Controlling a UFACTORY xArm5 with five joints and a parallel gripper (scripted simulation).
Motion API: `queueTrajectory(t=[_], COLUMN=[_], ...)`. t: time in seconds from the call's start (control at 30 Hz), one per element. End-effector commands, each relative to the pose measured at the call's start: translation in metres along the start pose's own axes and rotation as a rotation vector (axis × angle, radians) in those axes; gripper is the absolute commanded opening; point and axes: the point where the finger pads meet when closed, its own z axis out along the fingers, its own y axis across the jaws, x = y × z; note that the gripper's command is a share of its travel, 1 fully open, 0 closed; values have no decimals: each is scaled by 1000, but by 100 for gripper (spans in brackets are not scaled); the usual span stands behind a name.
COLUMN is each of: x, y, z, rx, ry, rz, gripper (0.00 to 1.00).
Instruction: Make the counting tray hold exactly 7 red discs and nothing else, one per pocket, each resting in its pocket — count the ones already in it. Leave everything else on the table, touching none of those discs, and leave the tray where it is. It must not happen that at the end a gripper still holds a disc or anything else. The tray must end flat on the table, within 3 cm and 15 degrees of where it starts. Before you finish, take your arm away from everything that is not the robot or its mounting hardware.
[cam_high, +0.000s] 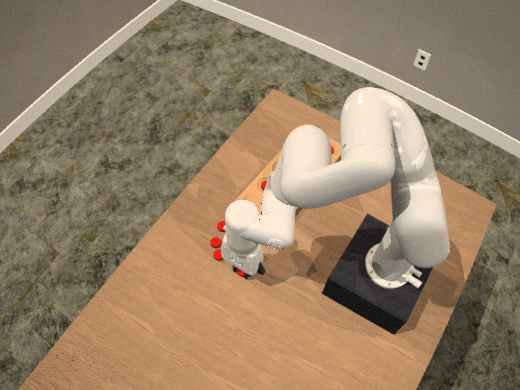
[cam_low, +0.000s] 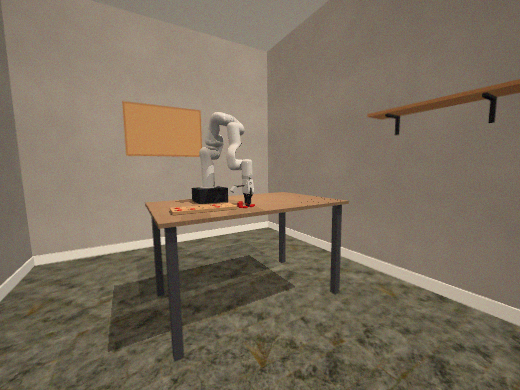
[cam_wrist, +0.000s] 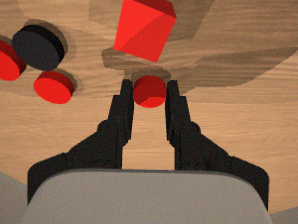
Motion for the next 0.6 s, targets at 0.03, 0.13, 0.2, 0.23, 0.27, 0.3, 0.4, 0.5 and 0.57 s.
queueTrajectory(t=[0.03, 0.13, 0.2, 0.23, 0.27, 0.3, 0.4, 0.5, 0.57], x=[-2, -2, -2, -2, -2, -2, -2, -2, 0], y=[-2, -1, -2, -2, -2, -2, -1, -1, -2], z=[-23, -54, -69, -77, -77, -77, -96, -100, -100], rx=[4, 4, 4, 4, 4, 4, 4, 4, 4], ry=[-2, -2, -2, -2, -2, -2, -2, -2, -2], rz=[0, 0, 0, 0, 0, 0, 0, 0, 0], gripper=[0, 0, 0, 0, 0, 0, 0, 0, 0])
